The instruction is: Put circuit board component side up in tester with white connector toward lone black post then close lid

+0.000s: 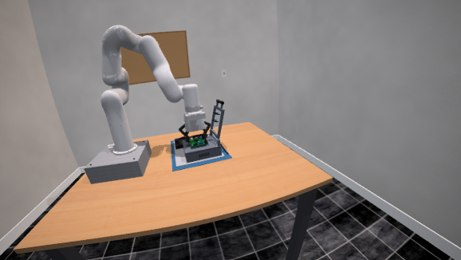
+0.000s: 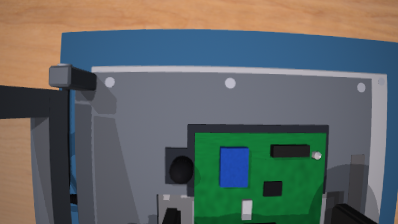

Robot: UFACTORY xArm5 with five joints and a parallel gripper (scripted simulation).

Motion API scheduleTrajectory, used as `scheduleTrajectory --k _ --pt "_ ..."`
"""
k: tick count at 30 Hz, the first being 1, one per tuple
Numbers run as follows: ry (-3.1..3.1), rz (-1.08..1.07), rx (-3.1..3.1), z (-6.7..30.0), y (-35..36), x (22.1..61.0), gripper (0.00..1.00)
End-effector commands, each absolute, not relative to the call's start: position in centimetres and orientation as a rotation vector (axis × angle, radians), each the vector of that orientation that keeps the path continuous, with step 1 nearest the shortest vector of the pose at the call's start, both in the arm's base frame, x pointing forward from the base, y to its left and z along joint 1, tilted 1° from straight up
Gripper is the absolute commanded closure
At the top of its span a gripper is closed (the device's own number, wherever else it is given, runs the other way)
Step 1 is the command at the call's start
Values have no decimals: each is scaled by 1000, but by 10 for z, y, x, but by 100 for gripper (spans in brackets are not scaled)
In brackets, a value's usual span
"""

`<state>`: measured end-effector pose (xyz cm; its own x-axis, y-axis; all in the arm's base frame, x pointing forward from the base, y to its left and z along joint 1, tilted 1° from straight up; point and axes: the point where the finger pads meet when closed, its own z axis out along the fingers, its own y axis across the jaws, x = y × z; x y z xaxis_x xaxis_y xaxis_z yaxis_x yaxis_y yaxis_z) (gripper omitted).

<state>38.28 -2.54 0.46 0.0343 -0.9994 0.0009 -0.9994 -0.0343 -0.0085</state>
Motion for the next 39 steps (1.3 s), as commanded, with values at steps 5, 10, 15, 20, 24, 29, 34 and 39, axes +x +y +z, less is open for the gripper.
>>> scheduleTrajectory --k 5,10,15,20,24,29,34,39 --pt "2177 -15 -2254 25 -25 384 0" --pt "2177 -15 -2253 44 -25 384 0" --pt "2177 -15 -2253 58 -25 384 0" --pt "2177 -15 -2253 84 -25 383 0" --pt "2177 -15 -2253 107 -24 383 0" --pt "2177 -15 -2253 124 -24 383 0" --pt "2177 -15 -2253 153 -24 383 0" --pt "2177 -15 -2253 179 -24 382 0"
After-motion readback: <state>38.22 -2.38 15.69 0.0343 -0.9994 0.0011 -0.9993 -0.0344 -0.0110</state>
